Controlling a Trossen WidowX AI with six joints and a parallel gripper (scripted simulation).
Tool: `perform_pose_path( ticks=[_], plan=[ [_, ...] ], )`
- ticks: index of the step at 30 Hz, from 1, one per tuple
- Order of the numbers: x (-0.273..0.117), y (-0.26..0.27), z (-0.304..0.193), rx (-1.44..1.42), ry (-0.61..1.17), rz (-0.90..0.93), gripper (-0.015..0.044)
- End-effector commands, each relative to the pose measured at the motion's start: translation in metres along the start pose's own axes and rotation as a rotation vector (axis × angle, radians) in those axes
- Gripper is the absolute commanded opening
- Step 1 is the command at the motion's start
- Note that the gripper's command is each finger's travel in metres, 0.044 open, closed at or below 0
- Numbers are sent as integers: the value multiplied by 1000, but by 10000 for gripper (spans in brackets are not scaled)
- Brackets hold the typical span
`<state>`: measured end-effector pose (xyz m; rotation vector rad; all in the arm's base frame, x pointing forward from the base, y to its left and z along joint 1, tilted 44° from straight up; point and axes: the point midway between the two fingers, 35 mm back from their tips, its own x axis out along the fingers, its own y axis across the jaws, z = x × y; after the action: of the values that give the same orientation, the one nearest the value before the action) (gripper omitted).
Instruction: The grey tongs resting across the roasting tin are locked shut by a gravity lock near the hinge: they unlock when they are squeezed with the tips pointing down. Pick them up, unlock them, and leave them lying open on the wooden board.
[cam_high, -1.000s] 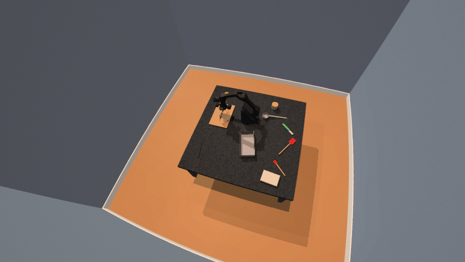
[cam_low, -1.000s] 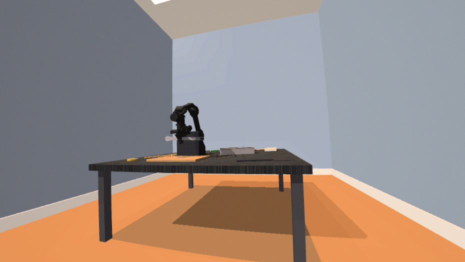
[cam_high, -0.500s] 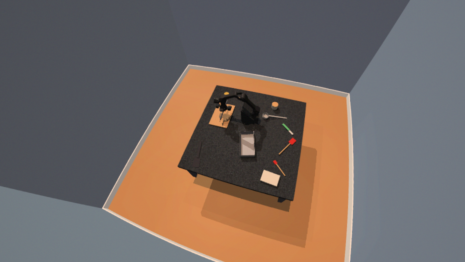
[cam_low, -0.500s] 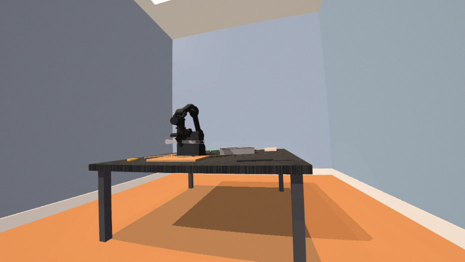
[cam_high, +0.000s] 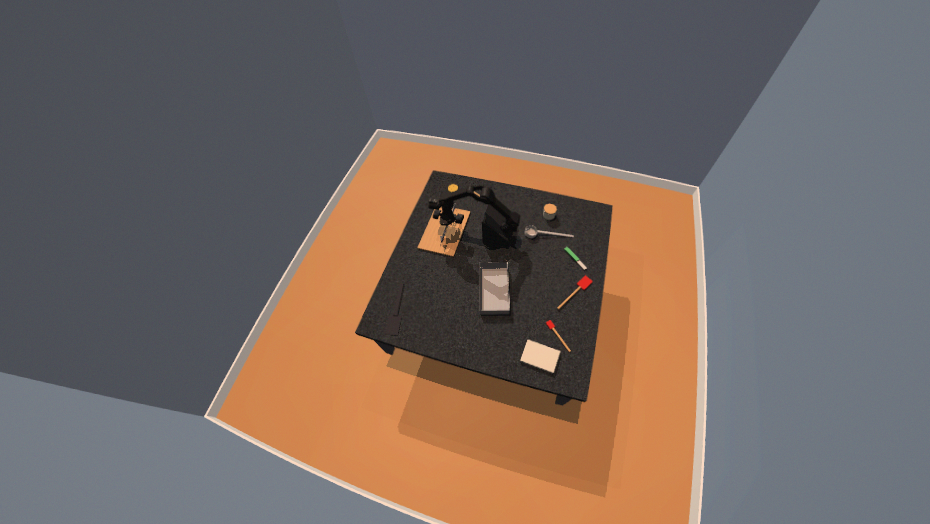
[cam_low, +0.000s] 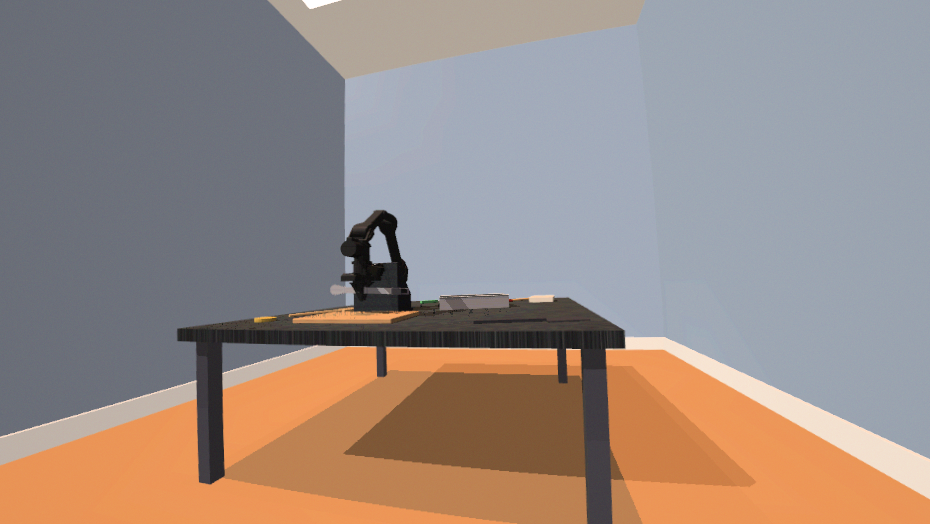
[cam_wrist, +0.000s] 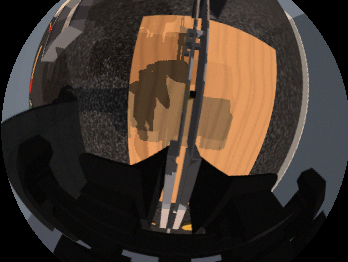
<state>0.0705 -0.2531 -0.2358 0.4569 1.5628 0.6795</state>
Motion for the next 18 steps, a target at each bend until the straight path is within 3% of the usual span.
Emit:
perform_pose_path(
  ticks=[1,14,18],
  plan=[
    [5,0,1,5,-5,-3,-150],
    [19,2,1,5,-5,-3,-150],
    [19,4,-1,0,2,3,-45]
  ],
)
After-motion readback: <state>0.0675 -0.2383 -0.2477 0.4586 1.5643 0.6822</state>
